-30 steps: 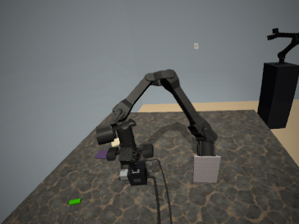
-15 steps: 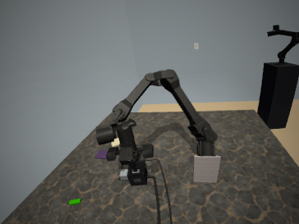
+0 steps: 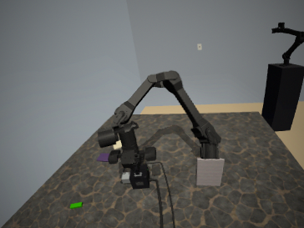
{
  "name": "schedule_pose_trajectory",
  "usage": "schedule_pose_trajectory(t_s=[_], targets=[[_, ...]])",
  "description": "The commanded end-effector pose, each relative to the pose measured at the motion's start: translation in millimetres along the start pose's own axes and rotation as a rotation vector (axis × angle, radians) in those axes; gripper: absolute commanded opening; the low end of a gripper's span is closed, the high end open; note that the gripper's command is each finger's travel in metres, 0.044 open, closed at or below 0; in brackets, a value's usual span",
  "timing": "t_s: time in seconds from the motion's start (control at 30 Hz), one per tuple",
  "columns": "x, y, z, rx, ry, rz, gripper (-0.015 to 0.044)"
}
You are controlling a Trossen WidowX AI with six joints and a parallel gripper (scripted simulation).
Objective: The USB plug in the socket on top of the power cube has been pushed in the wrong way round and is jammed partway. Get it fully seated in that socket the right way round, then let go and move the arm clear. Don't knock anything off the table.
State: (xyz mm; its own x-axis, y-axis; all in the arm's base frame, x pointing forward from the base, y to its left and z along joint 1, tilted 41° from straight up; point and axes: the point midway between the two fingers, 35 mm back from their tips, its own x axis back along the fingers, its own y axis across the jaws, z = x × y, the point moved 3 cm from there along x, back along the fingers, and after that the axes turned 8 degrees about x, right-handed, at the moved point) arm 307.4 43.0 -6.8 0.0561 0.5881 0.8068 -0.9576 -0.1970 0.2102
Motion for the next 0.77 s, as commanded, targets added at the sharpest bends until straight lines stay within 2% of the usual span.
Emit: schedule_pose_trajectory(t_s=[0.0, 0.73], targets=[[0.1, 0.0, 0.0, 0.0, 0.0, 0.0, 0.0095], [11.1, -0.3, -0.8, 0.0, 0.0, 0.001, 0.0095]])
